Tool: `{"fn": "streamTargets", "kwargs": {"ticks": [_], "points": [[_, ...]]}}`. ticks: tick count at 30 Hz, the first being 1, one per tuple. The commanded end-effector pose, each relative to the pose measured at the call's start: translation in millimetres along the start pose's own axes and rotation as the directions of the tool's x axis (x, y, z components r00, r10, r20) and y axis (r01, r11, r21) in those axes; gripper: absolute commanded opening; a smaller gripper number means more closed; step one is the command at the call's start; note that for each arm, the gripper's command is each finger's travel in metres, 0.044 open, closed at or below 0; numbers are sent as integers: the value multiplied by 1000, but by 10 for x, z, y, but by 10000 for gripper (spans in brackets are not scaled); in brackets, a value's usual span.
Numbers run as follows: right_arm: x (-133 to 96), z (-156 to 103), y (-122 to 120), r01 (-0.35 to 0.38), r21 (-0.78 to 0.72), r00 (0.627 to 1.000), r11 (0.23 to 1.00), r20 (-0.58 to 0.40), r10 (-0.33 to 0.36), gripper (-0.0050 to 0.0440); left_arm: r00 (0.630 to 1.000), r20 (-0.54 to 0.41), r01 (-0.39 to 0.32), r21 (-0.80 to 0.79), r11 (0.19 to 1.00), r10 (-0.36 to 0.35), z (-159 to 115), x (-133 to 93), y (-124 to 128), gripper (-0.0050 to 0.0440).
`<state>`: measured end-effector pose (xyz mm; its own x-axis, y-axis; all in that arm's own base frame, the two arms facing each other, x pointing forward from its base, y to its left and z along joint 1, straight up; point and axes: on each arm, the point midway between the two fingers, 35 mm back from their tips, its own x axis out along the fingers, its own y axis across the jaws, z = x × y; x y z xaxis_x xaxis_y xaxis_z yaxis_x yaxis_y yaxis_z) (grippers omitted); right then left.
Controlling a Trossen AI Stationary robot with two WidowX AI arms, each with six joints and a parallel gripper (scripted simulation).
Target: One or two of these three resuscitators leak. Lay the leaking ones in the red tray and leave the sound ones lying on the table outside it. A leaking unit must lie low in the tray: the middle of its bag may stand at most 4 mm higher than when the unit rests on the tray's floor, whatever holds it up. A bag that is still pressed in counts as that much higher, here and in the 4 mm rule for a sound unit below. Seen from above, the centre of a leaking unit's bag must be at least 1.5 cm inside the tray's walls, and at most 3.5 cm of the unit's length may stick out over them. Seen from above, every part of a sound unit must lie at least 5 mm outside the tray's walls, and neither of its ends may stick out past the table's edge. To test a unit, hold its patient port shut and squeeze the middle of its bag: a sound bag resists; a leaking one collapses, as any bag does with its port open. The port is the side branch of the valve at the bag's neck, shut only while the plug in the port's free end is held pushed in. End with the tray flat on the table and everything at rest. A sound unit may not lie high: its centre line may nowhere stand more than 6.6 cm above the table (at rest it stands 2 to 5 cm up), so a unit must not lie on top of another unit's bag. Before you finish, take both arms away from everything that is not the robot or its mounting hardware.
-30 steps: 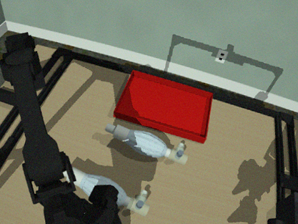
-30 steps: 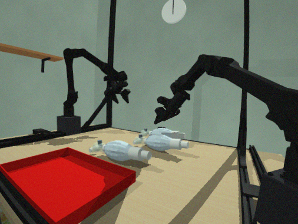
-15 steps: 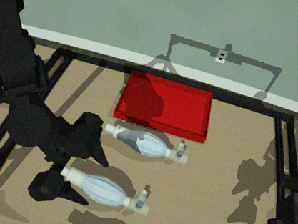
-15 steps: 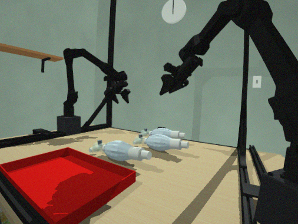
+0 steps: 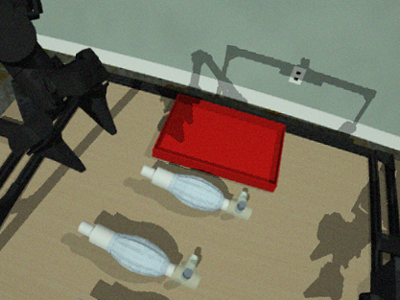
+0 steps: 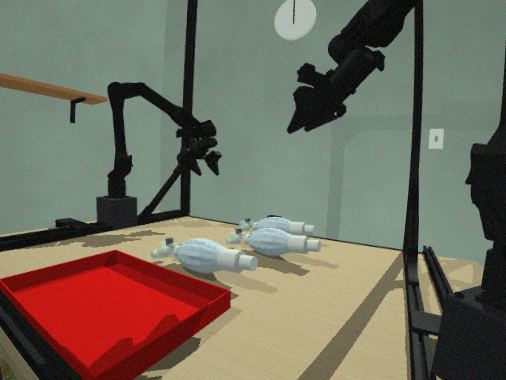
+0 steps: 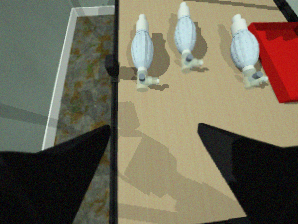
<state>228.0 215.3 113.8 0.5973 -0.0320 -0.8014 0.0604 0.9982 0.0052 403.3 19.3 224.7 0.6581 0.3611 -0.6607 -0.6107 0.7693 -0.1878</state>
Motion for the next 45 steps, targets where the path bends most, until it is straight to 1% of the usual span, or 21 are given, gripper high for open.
{"fn": "streamTargets", "kwargs": {"ticks": [1, 2, 3, 4, 9, 13, 19, 20, 24, 27, 30, 36, 37, 41, 45], "points": [[0, -2, 0, 0, 1, 1000, 1000, -2, 0, 440, 1000, -17, -12, 13, 1000, 12, -118, -7, 97, 440], [0, -2, 0, 0, 1, 1000, 1000, -2, 0, 440, 1000, -17, -12, 13, 1000, 12, -118, -7, 97, 440], [3, -9, -3, 0, 1, 1000, 1000, -4, 0, 440, 1000, -3, 1, 3, 1000, -1, -85, -88, 131, 440], [3, -9, -3, 0, 1, 1000, 1000, -4, 0, 440, 1000, -2, 2, 2, 1000, -2, -143, -160, 223, 440], [3, -9, -3, 0, 1, 1000, 1000, -4, 0, 440, 1000, 6, 9, -3, 1000, -9, -496, -442, 689, 440], [3, -9, -3, 0, 1, 1000, 1000, -4, 0, 440, 1000, 12, 15, -6, 1000, -15, -843, -563, 1050, 440], [3, -9, -3, 0, 1, 1000, 1000, -4, 0, 440, 1000, 12, 15, -6, 1000, -15, -843, -563, 1050, 440], [0, -4, -2, 0, 1, 1000, 1000, -2, 0, 440, 1000, 6, 9, -7, 1000, -9, -726, -541, 925, 440], [0, -4, -2, 0, 1, 1000, 1000, -2, 0, 440, 1000, -26, -6, 1, 1000, 6, -566, -411, 491, 440], [0, -4, -2, 0, 1, 1000, 1000, -2, 0, 440, 999, -47, -18, 9, 1000, 18, -510, -271, 141, 440], [0, -4, -2, 0, 1, 1000, 1000, -2, 0, 440, 997, -64, -30, 19, 999, 31, -516, -104, -219, 440], [0, -4, -2, 0, 1, 1000, 1000, -2, 0, 440, 997, -64, -30, 19, 999, 31, -516, -104, -219, 440], [3, -6, -4, 2, 1, 1000, 1000, -2, -2, 440, 996, -80, -37, 36, 999, 40, -580, -50, -244, 440], [3, -6, -4, 2, 1, 1000, 1000, -2, -2, 440, 994, -92, -51, 46, 998, 55, -671, 172, -679, 440], [3, -6, -4, 2, 1, 1000, 1000, -2, -2, 440, 993, -100, -64, 57, 996, 69, -861, 412, -1098, 440]]}}
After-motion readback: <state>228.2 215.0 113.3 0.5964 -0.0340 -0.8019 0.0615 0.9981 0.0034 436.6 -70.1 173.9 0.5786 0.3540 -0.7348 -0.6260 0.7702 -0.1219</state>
